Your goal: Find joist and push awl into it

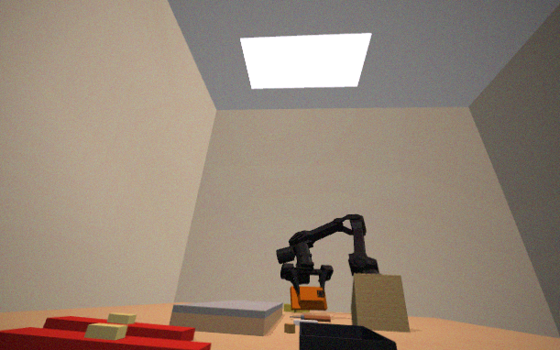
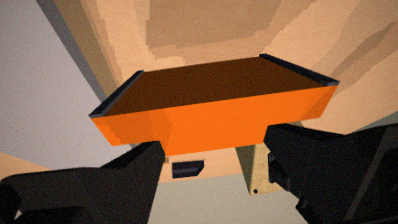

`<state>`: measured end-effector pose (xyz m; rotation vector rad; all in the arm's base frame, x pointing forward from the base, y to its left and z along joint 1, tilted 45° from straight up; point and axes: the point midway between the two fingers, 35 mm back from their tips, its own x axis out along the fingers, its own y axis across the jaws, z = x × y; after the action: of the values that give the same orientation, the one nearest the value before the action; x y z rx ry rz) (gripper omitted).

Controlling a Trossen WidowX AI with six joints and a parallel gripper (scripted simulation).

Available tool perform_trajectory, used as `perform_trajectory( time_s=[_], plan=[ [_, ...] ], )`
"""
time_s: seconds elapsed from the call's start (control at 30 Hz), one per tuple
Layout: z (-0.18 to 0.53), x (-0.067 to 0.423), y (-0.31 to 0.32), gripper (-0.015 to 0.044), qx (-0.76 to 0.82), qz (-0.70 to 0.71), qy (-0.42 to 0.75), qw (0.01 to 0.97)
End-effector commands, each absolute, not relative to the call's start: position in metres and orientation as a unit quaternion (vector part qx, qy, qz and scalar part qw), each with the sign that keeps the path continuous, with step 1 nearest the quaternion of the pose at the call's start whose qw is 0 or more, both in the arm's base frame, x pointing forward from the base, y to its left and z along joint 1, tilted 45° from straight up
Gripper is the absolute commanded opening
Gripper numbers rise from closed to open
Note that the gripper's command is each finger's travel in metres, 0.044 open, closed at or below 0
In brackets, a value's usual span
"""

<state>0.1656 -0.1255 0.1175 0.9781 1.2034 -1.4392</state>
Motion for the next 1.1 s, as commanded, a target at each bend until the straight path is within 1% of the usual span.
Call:
perform_trajectory(
  time_s=[0.0,1.07],
  plan=[
    [0.1198,0.1675,-0.126,0.0,0.414,-0.583,0.503,0.486],
    [0.1206,0.1674,-0.132,0.0,0.476,-0.532,0.554,0.429]
  ],
)
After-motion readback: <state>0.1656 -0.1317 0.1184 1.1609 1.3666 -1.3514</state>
